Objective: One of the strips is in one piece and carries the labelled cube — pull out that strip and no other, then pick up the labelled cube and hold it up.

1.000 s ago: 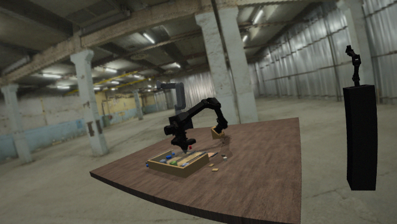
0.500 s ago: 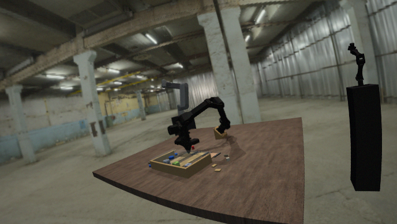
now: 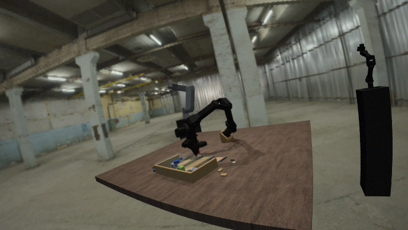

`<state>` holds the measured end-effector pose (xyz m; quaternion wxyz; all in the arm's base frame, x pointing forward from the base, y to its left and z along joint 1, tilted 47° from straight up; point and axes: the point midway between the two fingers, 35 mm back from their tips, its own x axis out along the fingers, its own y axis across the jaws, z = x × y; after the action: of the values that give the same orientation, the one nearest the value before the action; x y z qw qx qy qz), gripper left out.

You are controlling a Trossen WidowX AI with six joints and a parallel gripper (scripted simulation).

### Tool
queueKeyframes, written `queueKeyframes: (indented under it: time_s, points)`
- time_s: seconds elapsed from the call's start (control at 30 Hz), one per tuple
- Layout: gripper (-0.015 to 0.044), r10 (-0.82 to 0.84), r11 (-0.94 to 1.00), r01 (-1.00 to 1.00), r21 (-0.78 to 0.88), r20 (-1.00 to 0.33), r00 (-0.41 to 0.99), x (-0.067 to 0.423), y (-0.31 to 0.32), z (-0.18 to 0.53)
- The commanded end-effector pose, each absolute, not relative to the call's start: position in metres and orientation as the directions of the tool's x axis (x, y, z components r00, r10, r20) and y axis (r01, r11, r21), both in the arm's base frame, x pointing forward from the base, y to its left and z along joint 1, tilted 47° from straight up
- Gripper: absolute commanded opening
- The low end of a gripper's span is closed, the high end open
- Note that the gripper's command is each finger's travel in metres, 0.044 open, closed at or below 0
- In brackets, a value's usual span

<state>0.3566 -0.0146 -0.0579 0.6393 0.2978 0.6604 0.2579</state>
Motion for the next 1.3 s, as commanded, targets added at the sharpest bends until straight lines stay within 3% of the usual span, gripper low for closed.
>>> queueKeyframes:
  time_s: [0.0, 1.27]
  points:
    - [0.0000, 0.722, 0.691, 0.065, 0.720, -0.691, -0.030, 0.346, -0.009, -0.061]
    - [0.0000, 0.722, 0.691, 0.068, 0.719, -0.691, -0.032, 0.288, -0.006, -0.057]
